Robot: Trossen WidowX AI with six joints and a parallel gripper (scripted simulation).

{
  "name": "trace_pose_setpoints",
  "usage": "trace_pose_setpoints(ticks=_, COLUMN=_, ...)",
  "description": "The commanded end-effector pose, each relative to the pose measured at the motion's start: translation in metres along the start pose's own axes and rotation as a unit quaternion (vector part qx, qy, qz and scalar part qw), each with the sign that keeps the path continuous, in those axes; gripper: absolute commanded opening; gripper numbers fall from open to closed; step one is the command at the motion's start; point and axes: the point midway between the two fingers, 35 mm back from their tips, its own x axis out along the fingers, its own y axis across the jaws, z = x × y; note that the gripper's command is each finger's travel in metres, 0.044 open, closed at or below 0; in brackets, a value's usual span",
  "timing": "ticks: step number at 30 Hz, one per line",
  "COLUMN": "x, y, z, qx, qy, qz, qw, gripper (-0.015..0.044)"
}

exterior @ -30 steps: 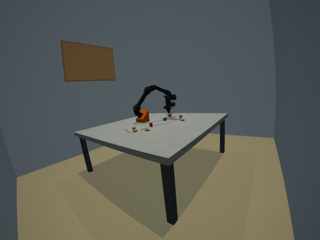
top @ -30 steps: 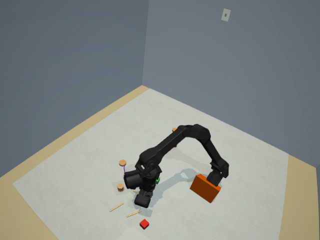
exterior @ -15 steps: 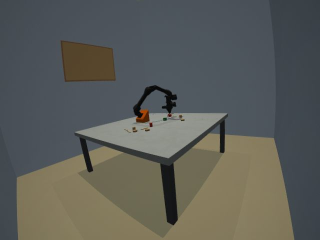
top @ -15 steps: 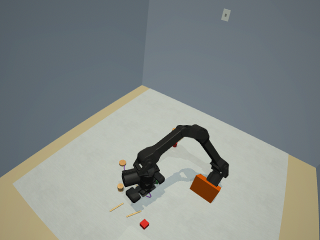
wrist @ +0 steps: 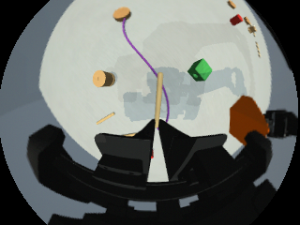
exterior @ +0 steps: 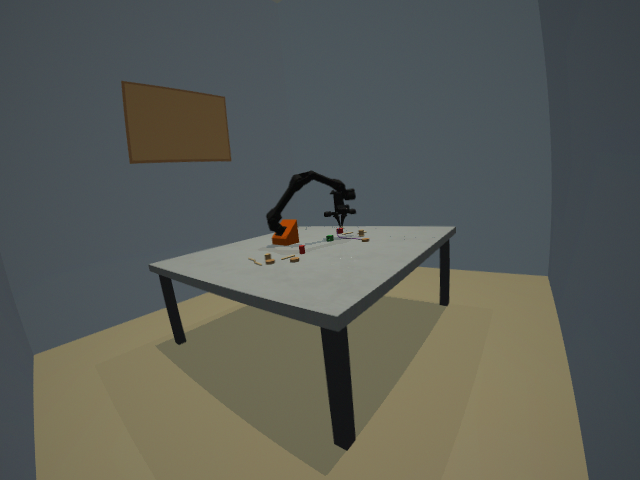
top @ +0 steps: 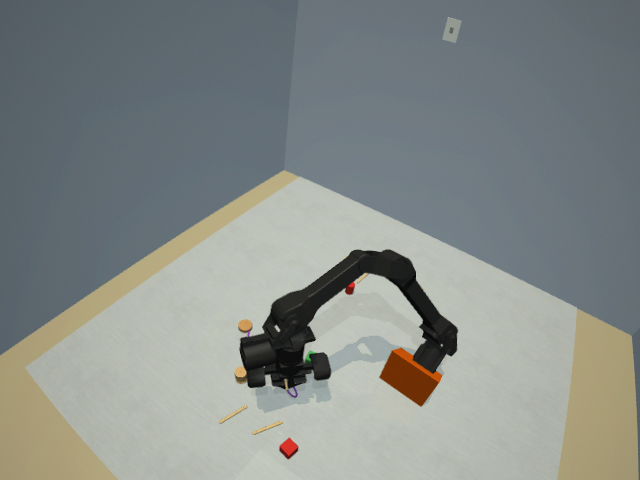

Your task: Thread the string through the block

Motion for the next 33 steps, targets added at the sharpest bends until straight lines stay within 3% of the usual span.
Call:
trace_pose_setpoints(ticks=1, x=0.000, y=0.003, z=0.004, qx=0.073, qy=0.000, qz=0.001, qw=0.997, gripper=0.0000)
trace_pose_setpoints(ticks=14, x=0.000, y=0.009, z=0.010, qx=0.290, qy=0.000, qz=0.002, qw=0.957, gripper=0.0000)
trace_pose_setpoints(ticks=33, x=-0.001, y=0.019, z=-0.002, qx=0.289, qy=0.002, qz=0.003, qw=0.957, gripper=0.0000)
